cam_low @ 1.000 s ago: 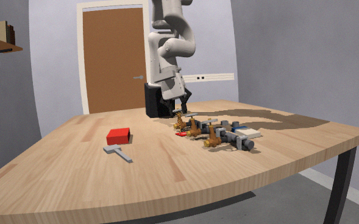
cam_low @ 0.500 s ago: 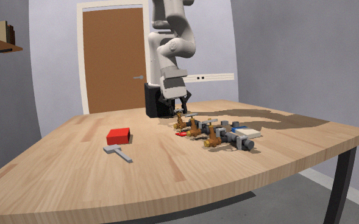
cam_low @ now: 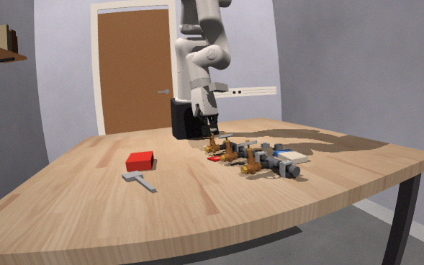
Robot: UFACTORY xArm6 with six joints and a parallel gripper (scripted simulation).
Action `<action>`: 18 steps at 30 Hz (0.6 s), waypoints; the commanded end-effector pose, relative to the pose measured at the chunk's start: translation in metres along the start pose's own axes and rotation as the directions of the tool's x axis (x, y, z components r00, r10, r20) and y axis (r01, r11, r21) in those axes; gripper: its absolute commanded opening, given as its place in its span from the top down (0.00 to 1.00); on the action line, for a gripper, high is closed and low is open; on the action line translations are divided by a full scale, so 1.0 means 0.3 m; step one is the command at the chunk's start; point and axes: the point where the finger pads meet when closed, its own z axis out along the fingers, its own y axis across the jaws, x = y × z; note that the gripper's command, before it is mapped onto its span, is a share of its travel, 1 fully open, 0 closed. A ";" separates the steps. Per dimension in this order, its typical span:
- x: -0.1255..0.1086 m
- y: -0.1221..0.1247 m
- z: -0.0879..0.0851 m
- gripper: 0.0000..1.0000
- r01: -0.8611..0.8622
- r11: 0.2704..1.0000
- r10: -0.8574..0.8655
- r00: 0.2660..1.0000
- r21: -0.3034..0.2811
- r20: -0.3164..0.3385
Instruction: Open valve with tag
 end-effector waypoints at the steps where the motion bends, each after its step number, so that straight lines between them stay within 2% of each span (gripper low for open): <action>1: 0.002 0.002 -0.001 1.00 0.265 0.961 -0.266 0.964 -0.076 -0.001; 9: 0.002 0.002 -0.001 1.00 0.592 0.798 -0.592 0.805 -0.113 0.033; 18: 0.002 0.002 -0.001 1.00 0.648 0.752 -0.649 0.760 -0.119 0.042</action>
